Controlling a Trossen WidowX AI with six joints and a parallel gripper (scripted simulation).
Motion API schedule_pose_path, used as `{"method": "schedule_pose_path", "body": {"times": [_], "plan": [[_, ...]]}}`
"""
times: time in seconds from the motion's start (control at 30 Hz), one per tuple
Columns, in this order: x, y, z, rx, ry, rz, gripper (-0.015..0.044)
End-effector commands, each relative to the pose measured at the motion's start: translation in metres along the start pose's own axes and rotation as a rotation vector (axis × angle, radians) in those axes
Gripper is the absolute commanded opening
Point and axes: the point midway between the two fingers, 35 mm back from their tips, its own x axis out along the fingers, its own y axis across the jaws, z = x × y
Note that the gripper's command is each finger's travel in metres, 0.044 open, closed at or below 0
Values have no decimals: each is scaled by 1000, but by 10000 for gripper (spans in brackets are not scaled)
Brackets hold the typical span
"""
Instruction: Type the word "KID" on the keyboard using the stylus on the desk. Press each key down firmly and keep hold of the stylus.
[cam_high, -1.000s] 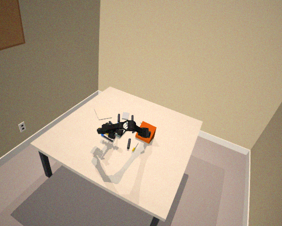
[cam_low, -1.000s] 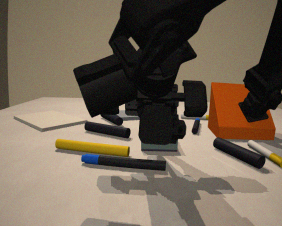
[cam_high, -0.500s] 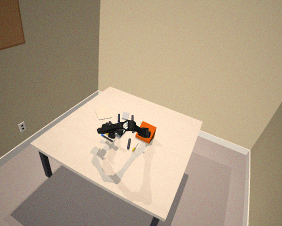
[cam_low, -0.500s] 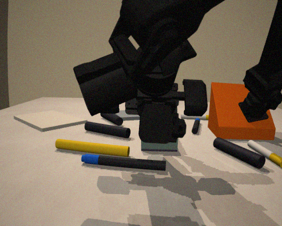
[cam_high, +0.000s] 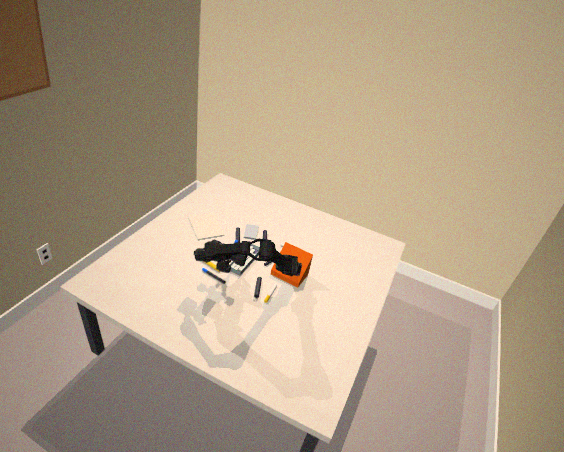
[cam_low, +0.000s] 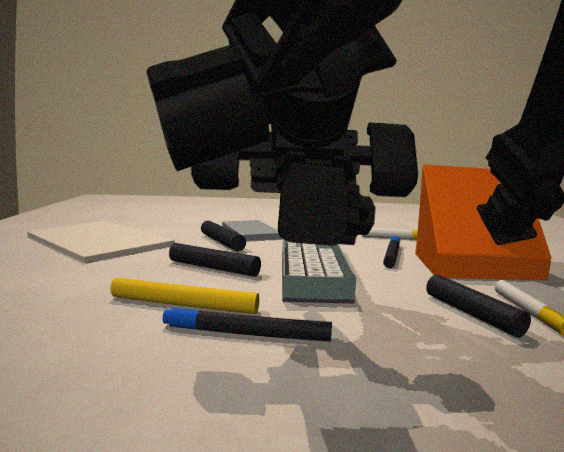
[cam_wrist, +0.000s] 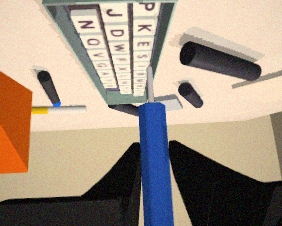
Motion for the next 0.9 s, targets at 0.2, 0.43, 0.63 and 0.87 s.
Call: {"method": "schedule_pose_path", "body": {"times": [0.2, 0.43, 0.63, 0.87], "plan": [[16, -2, -10, -1, 3, 1, 0], [49, -1, -33, -7, 11, 5, 0], [53, 0, -33, -8, 12, 6, 0], [62, 0, -18, -8, 11, 6, 0]]}}
